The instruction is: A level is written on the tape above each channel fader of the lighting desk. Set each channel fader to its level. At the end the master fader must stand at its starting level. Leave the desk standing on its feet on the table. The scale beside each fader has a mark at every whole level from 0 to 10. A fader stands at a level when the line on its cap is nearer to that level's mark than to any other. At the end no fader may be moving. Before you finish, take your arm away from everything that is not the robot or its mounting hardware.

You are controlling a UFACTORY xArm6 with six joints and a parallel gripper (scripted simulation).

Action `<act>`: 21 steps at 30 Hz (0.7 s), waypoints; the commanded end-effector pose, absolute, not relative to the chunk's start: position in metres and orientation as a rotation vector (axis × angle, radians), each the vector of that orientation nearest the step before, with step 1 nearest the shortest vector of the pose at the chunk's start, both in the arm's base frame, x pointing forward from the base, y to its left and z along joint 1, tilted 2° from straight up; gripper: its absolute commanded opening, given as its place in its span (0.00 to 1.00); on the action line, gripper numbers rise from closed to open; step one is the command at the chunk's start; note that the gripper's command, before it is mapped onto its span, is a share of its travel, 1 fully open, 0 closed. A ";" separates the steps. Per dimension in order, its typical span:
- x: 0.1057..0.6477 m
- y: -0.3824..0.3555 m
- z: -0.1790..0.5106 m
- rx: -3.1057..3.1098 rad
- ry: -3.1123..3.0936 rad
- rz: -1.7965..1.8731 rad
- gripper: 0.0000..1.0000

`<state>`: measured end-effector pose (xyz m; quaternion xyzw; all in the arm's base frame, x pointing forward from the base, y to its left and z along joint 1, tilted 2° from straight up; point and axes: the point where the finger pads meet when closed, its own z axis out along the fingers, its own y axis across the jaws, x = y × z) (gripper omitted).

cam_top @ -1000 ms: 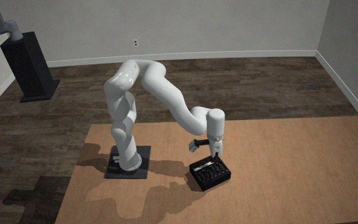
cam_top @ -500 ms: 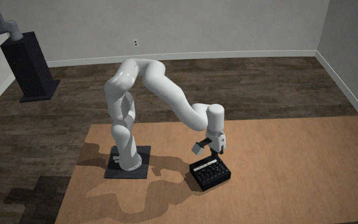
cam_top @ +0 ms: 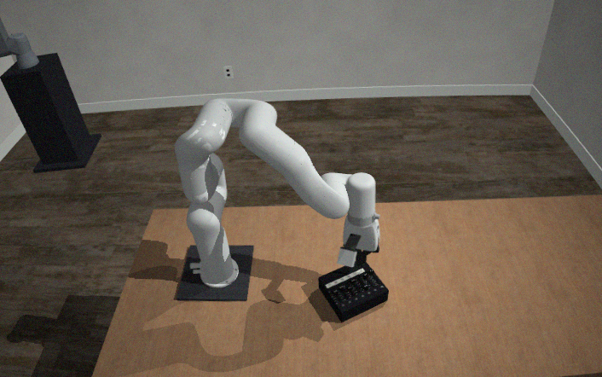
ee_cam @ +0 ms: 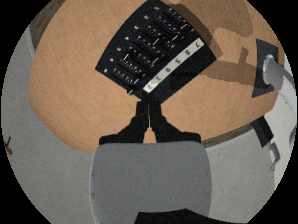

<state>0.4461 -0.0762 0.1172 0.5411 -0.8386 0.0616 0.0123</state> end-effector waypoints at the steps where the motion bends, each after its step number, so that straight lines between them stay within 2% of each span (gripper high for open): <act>1: 0.448 -0.076 0.119 2.041 -2.366 0.149 0.00; 21: 0.448 -0.076 0.119 2.613 -1.751 0.048 0.00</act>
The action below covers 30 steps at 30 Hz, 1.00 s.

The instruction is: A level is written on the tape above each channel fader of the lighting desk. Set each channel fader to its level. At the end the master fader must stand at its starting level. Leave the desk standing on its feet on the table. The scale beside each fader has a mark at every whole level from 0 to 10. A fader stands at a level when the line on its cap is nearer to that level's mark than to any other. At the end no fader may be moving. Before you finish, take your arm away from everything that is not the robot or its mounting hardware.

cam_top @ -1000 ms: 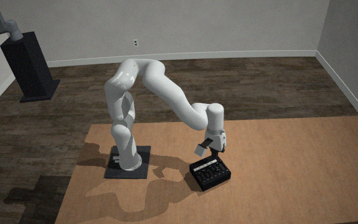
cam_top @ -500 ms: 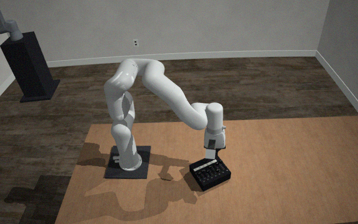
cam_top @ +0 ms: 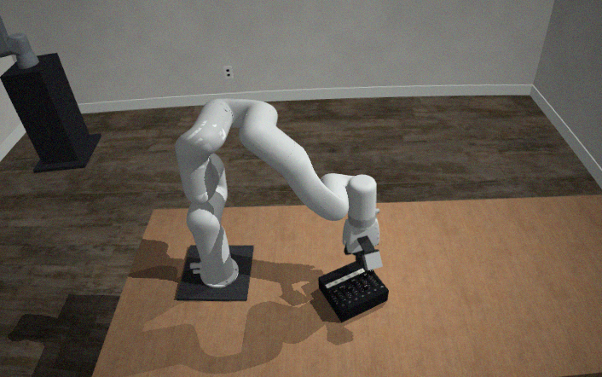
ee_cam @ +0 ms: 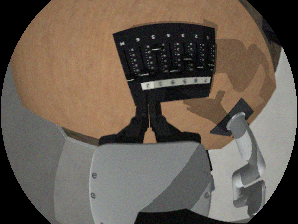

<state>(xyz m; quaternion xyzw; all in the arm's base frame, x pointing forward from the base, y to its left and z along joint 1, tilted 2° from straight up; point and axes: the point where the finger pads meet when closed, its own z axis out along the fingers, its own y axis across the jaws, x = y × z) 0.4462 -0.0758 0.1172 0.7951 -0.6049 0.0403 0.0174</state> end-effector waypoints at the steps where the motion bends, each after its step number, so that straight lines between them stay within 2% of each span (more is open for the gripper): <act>1: 0.448 -0.076 0.119 2.613 -1.751 0.048 0.00; 30: 0.448 -0.076 0.114 2.614 -1.751 0.047 0.00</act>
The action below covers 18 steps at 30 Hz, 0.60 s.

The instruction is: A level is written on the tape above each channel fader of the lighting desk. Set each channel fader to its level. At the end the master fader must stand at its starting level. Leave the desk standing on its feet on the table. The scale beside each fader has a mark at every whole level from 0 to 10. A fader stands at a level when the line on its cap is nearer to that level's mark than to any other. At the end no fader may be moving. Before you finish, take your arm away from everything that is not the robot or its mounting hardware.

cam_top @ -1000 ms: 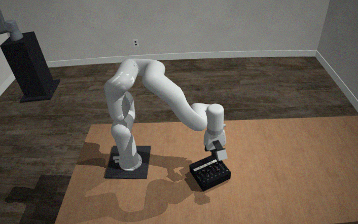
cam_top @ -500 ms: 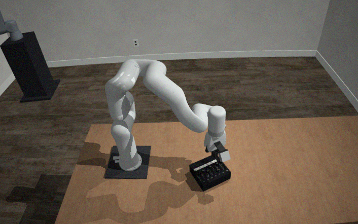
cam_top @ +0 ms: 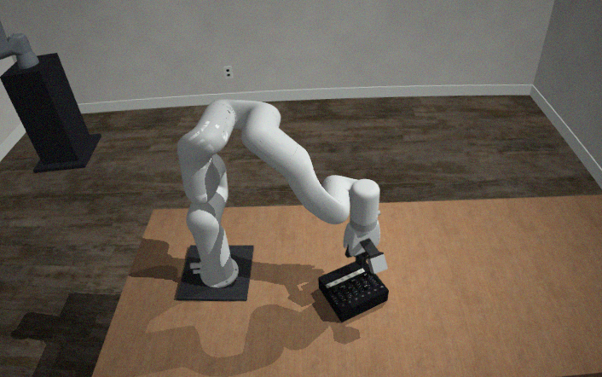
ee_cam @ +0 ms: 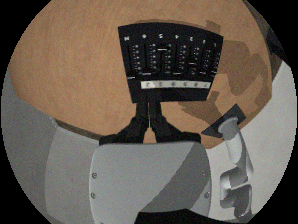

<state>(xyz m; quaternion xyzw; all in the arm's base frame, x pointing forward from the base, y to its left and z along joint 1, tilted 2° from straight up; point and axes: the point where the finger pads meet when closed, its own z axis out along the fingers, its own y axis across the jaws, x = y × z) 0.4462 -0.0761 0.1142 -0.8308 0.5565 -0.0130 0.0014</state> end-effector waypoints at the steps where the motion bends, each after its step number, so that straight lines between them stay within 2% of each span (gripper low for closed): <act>1: 0.448 -0.076 0.114 -2.606 1.745 -0.047 0.00; 18: 0.448 -0.077 0.103 -2.606 1.745 -0.047 0.00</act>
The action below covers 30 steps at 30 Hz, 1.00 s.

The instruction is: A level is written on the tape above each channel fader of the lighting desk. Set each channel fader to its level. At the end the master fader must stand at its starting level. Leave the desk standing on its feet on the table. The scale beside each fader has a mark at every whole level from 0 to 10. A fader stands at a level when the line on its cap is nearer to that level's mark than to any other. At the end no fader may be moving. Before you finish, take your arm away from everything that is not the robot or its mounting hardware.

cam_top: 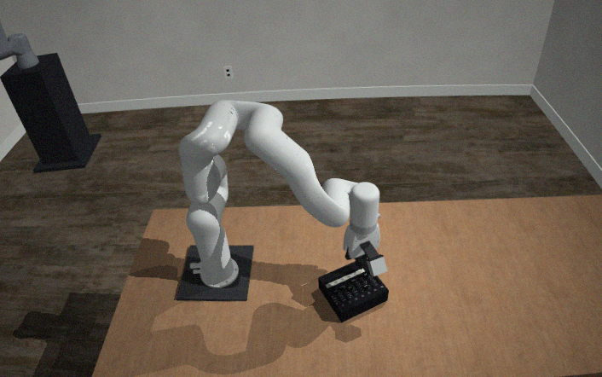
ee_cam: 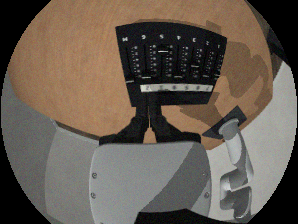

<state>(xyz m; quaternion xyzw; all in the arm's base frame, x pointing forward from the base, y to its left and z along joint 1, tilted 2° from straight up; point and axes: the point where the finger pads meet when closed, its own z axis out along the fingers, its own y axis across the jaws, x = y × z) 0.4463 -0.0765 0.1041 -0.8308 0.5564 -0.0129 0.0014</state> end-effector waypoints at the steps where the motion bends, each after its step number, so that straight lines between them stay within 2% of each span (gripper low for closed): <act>1: 0.448 -0.077 0.102 -2.606 1.745 -0.047 0.00; 30: 0.448 -0.077 0.095 -2.606 1.745 -0.047 0.00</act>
